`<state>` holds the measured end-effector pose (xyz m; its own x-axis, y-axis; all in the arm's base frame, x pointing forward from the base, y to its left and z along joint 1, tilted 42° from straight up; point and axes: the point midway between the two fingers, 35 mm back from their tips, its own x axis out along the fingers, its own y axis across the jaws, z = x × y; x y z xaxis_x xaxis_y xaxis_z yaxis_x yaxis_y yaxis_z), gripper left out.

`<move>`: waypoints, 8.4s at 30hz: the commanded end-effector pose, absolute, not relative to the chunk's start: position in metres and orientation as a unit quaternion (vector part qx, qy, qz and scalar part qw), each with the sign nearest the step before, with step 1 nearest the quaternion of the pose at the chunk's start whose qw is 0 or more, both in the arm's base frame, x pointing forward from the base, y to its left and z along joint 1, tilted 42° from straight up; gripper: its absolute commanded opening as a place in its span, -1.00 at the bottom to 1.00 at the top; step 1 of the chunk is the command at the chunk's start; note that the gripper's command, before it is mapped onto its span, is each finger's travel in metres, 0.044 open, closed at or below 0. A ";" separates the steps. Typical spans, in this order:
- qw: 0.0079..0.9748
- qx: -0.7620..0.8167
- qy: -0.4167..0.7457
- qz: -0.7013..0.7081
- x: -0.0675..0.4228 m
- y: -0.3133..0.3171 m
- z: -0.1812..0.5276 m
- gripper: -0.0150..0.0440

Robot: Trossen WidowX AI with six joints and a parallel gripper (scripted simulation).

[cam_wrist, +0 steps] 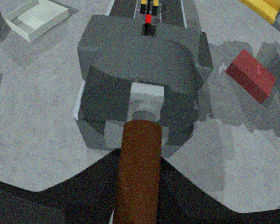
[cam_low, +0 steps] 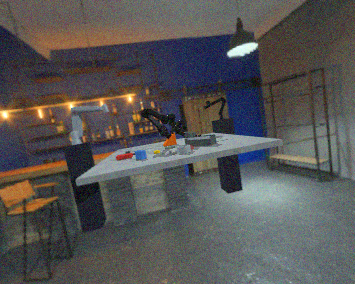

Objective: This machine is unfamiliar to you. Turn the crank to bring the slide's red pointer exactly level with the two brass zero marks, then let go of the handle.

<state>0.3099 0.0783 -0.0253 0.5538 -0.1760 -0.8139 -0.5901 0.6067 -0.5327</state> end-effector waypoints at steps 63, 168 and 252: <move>0.771 -0.421 0.455 0.146 0.295 0.086 -0.047 -0.49; 0.772 -0.420 0.454 0.145 0.292 0.070 -0.070 0.40; 0.814 -0.322 0.482 -0.033 0.396 0.180 -0.044 1.00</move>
